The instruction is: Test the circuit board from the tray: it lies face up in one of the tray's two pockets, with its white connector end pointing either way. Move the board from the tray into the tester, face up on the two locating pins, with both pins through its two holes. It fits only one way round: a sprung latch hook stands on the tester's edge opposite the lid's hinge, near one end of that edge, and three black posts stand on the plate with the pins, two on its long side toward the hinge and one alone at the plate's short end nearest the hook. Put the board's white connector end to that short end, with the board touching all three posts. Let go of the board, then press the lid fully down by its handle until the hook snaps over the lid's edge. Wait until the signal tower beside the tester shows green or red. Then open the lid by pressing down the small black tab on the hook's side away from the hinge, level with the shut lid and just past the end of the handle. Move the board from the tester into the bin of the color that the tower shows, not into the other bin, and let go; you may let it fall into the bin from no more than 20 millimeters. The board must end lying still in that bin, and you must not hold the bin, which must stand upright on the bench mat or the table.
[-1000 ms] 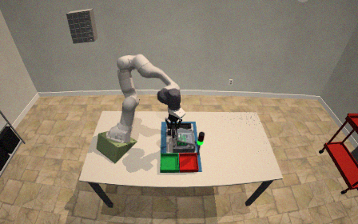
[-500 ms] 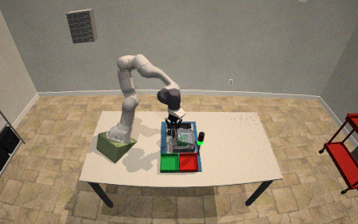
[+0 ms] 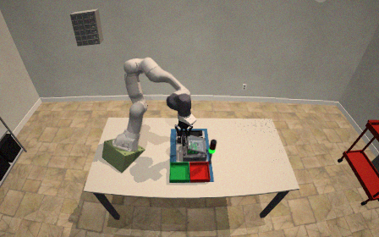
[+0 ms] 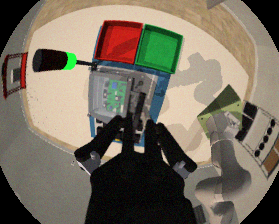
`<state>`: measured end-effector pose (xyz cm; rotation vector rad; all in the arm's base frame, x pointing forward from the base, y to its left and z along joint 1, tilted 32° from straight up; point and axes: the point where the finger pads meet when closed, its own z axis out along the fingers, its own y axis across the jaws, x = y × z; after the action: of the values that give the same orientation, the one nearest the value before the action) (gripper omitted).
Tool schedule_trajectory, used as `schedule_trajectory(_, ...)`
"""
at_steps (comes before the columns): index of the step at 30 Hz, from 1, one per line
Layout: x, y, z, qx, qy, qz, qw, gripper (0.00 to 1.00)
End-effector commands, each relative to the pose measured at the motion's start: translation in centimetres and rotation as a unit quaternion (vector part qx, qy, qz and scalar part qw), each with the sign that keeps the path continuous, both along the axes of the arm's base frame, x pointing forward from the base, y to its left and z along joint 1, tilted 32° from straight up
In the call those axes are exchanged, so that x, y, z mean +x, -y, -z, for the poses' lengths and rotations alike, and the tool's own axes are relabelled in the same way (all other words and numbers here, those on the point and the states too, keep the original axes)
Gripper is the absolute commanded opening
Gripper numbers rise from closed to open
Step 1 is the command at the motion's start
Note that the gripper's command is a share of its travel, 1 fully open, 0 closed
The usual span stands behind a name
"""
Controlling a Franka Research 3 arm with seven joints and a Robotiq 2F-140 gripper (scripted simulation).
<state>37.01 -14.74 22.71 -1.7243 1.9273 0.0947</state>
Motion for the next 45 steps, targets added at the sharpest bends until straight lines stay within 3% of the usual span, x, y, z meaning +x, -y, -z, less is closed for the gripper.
schedule_trajectory(1, 0.04, 0.01, 0.05, 0.000, 0.000, 0.001, 1.000, 0.16)
schedule_trajectory(45, 0.11, -0.27, 0.52, 0.000, 0.000, 0.001, 1.000, 0.16)
